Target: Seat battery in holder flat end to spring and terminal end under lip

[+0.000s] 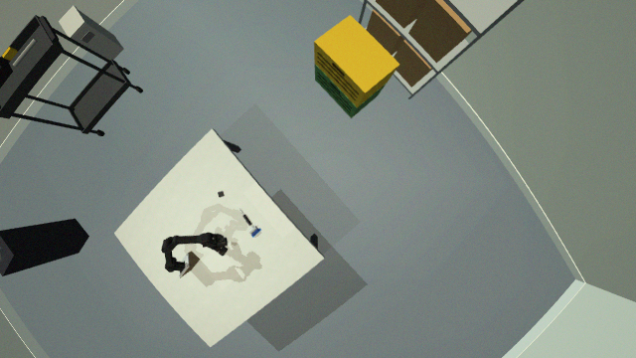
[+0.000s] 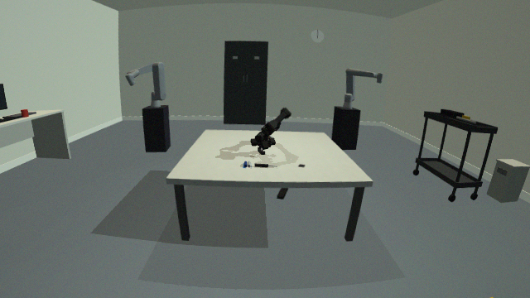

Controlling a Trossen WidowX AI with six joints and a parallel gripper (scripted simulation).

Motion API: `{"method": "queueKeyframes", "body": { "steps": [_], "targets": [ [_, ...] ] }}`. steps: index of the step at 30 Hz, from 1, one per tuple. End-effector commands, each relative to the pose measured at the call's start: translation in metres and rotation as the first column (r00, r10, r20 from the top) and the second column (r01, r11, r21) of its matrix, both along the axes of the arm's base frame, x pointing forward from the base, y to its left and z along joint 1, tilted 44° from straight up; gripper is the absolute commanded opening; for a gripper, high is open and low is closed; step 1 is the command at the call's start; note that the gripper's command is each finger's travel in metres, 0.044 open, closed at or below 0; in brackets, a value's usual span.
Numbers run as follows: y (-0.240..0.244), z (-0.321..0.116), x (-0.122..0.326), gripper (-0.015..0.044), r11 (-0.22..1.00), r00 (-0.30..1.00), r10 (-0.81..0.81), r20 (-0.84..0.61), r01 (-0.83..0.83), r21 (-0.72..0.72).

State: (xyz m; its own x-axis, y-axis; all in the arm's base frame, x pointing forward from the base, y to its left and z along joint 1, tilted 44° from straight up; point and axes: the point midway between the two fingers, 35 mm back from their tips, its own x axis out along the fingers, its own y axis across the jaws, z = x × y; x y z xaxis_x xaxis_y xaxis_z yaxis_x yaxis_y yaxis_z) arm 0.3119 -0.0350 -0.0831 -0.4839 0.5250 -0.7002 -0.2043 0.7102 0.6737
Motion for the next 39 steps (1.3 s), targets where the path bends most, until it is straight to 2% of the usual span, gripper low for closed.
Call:
{"method": "queueKeyframes", "body": {
  "steps": [1,22,39],
  "targets": [
    [0.001,-0.001,0.002,0.0059,1.000,1.000,-0.002,-0.005,0.002,-0.002],
    [0.003,0.000,0.013,0.0059,1.000,1.000,0.001,-0.008,-0.001,-0.001],
    [0.003,-0.005,0.011,0.0059,0.998,0.997,-0.062,0.049,0.061,0.013]
  ]
}}
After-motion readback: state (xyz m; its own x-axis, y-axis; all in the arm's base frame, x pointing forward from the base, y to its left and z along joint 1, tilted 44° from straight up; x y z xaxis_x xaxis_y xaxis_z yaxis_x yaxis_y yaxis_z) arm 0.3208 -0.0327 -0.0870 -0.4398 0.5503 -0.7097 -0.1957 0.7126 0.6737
